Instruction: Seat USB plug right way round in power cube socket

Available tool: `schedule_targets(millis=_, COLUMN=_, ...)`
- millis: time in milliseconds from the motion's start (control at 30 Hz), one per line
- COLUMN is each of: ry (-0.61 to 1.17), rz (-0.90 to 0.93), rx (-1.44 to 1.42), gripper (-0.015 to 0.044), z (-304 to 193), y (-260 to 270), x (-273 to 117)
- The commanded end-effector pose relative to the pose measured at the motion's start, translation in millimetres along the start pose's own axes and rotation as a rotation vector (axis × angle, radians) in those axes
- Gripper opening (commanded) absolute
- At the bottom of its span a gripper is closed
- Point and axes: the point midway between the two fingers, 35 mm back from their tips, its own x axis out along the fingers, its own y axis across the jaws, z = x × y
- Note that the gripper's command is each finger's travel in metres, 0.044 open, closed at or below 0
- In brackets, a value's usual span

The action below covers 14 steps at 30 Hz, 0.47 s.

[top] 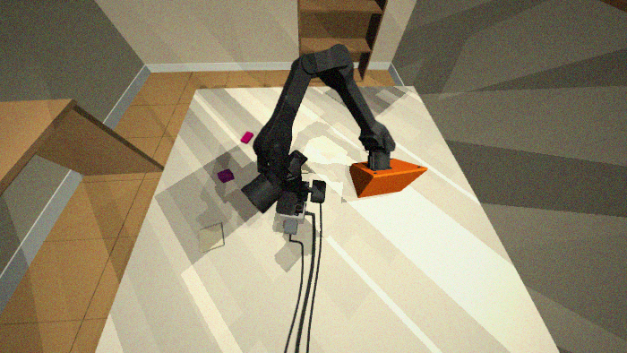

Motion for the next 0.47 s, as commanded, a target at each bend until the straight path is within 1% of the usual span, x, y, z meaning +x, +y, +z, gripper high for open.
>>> schedule_targets(millis=0, ry=0.000, rz=0.000, rx=0.000, gripper=0.0095, z=0.0, y=0.1, x=-0.2)
schedule_targets(millis=433, ry=-0.001, rz=0.000, rx=0.000, gripper=0.0095, z=-0.5, y=0.0, x=-12.1)
